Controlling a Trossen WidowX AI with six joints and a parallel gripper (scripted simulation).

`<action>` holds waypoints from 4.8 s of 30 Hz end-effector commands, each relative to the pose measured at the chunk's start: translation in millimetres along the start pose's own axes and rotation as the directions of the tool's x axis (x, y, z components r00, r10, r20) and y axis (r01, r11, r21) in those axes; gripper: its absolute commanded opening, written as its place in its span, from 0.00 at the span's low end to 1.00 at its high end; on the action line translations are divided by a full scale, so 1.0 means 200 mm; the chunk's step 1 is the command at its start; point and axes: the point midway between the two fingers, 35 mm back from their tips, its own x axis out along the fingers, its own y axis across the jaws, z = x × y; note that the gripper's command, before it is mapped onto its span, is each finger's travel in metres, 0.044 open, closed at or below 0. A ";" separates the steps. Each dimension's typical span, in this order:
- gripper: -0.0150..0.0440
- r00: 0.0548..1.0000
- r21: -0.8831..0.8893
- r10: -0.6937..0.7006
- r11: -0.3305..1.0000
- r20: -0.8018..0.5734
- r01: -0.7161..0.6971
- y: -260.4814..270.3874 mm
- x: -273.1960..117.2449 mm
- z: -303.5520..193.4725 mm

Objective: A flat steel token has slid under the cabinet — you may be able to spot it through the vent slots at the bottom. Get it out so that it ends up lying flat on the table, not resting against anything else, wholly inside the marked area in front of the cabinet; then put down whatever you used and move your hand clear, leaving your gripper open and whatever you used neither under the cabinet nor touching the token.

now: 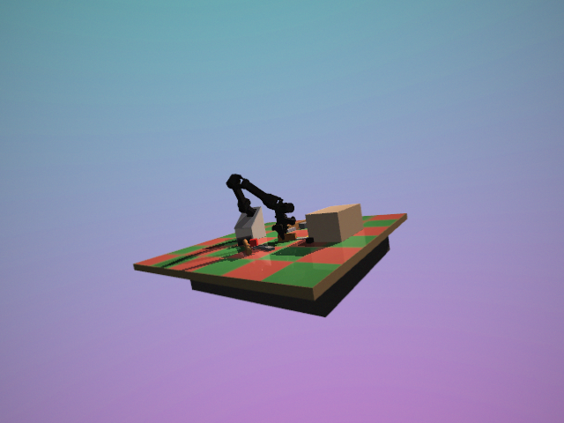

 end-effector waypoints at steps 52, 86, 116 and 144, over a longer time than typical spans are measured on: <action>0.25 1.000 -0.009 0.006 1.000 -0.006 -0.006 -0.04 0.01 -0.36; 0.57 1.000 -0.010 0.001 1.000 -0.011 -0.001 -0.07 0.00 -0.45; 0.51 1.000 -0.003 0.000 1.000 -0.009 0.000 -0.08 0.00 -0.45; 0.25 1.000 -0.011 0.004 1.000 -0.007 -0.004 -0.07 0.00 -0.37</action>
